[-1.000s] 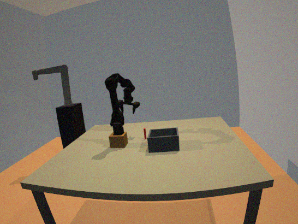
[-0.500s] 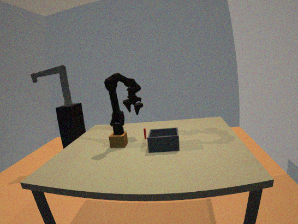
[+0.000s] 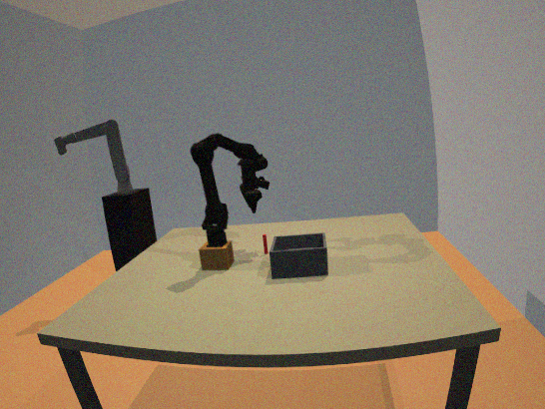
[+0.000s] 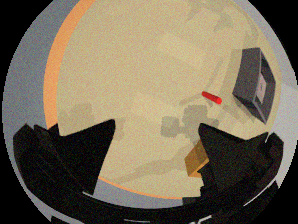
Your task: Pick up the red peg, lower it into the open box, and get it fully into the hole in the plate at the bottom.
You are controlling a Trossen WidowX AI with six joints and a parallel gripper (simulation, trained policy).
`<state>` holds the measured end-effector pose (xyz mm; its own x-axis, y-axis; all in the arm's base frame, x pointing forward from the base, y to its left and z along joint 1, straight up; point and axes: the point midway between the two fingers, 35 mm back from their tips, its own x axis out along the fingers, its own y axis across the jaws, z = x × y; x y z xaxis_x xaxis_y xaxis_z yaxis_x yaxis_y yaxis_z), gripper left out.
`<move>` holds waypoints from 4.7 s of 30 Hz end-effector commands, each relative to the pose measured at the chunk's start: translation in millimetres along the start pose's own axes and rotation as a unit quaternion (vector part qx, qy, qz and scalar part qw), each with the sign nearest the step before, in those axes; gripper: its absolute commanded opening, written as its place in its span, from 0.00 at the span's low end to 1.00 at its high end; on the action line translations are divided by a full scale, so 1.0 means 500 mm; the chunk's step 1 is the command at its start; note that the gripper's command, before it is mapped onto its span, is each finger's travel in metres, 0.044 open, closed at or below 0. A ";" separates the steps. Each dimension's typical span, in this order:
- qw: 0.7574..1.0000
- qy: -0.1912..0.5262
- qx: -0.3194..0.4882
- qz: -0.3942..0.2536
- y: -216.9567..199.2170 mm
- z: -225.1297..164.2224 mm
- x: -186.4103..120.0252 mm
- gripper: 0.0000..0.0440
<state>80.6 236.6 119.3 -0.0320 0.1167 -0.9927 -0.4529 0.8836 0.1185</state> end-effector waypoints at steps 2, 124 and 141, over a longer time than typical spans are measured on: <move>0.996 0.003 0.082 -0.020 -0.034 0.011 0.005 1.00; 0.731 -0.110 0.646 -0.192 -0.562 0.195 0.001 0.00; 0.754 -0.092 0.630 -0.160 -0.691 0.209 0.053 0.00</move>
<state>325.3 -13.8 61.6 0.0759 -0.2578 -0.9632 0.8123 0.5762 -0.0902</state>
